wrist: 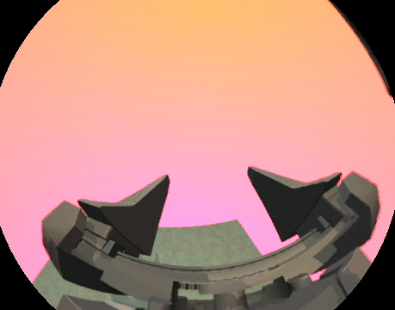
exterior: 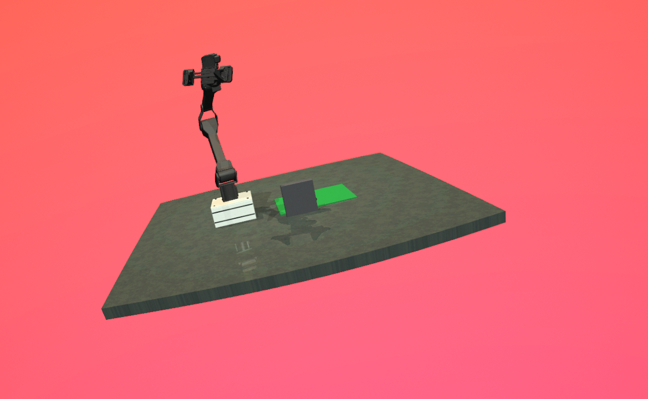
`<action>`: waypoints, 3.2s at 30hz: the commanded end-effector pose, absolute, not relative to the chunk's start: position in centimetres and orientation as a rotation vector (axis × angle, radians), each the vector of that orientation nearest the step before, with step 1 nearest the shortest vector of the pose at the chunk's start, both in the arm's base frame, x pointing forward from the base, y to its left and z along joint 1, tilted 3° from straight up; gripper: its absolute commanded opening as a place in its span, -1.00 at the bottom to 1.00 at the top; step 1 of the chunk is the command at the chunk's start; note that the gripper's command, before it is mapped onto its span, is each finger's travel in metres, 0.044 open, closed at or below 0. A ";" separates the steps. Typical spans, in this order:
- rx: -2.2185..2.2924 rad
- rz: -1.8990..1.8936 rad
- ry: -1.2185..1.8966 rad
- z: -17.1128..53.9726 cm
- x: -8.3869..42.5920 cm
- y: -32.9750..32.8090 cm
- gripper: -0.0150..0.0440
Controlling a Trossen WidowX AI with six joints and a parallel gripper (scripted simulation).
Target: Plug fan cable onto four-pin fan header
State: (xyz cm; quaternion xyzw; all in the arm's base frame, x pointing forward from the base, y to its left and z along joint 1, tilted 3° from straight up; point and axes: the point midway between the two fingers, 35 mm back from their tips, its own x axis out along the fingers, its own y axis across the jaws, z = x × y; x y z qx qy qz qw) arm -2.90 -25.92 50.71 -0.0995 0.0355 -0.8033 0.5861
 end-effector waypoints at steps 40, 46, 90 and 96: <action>-1.689 1.605 0.753 13.8 28.4 4.8 1.00; -1.710 1.680 0.716 13.4 27.8 5.7 1.00; -1.709 1.681 0.716 -0.8 28.4 6.4 1.00; -1.709 1.681 0.716 -1.7 28.4 6.4 1.00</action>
